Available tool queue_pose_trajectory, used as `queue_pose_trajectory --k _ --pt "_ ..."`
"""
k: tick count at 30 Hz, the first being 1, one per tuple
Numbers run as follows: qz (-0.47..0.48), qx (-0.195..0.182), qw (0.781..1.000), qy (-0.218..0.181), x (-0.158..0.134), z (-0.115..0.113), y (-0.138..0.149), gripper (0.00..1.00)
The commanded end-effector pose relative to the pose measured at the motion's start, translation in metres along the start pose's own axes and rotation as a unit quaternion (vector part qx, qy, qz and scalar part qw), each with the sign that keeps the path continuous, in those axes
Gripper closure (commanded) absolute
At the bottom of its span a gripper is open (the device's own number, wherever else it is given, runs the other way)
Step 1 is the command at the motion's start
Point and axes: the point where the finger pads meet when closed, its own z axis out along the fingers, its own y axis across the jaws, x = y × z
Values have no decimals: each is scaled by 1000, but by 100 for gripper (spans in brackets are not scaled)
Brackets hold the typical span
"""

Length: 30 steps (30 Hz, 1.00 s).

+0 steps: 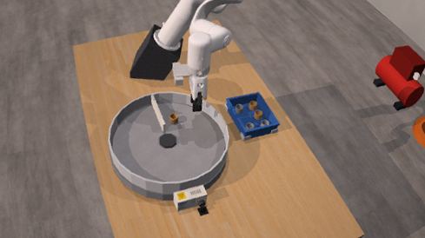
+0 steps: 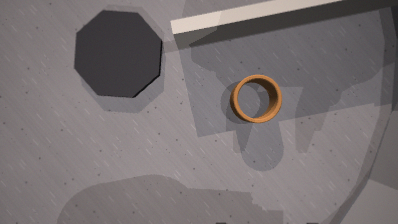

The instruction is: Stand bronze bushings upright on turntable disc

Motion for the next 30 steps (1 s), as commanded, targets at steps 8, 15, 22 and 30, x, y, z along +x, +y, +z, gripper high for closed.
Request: queue_pose_trajectory --k 8,15,22,30 --pt "1 4 1000 4 -149 1 22 59" --pt "1 4 1000 4 -234 0 34 59" --pt "1 4 1000 4 -261 0 37 59" --pt "1 3 1000 5 -262 0 36 59"
